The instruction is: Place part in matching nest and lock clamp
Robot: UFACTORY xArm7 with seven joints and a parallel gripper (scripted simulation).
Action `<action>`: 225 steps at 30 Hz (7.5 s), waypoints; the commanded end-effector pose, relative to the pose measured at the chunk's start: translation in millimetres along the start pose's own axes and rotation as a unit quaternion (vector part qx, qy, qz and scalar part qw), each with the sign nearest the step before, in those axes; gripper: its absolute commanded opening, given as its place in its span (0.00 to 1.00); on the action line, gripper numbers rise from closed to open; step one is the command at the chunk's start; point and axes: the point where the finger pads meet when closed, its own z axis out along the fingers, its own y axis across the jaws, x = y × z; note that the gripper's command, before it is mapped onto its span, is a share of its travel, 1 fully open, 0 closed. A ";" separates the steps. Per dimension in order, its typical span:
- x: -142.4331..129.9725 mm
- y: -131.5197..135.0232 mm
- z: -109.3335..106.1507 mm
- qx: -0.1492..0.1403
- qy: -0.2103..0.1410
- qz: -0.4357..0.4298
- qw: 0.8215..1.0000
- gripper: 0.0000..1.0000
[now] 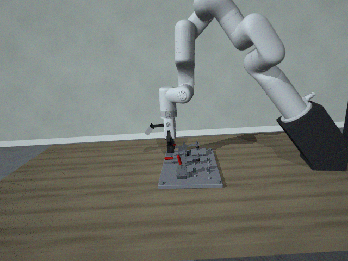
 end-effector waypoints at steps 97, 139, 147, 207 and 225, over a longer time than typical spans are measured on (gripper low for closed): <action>0.7 0.1 -60.9 0.000 0.002 0.000 1.000 0.00; -1.0 0.0 -59.5 0.000 0.002 0.000 1.000 0.00; -1.0 0.0 -59.5 0.000 0.002 0.000 1.000 0.00; 0.5 0.2 -44.4 0.000 0.002 0.000 1.000 0.00; 0.5 0.2 -42.4 0.000 0.002 0.000 1.000 0.00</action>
